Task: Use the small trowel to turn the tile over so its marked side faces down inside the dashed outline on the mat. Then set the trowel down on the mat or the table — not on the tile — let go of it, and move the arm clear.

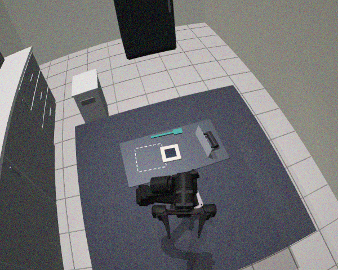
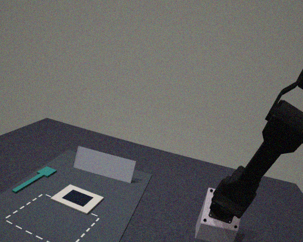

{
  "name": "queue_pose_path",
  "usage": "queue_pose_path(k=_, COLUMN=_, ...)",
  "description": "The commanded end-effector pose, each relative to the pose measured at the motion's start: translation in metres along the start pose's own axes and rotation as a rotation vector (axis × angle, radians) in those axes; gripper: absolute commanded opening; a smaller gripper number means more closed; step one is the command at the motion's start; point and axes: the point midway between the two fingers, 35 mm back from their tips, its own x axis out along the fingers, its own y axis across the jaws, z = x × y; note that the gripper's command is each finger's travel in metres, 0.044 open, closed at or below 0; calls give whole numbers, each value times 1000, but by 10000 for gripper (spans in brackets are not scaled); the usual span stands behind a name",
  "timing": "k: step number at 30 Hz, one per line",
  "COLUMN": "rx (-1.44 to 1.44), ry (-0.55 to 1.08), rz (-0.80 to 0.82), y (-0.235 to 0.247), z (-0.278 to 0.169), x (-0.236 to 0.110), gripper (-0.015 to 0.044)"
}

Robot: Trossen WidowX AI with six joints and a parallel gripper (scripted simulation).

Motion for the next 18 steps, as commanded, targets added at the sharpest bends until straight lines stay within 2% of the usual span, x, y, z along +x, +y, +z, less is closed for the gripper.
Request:
queue_pose_path(k=1, rx=-3, ry=3, rz=-1, y=-1, z=-1, x=0, gripper=374)
queue_pose_path(k=11, rx=-232, ry=171, rz=-39, y=-37, z=-33, x=-26, gripper=111)
queue_pose_path(k=18, rx=-423, ry=311, rz=-72, y=-71, z=-58, x=-53, gripper=100)
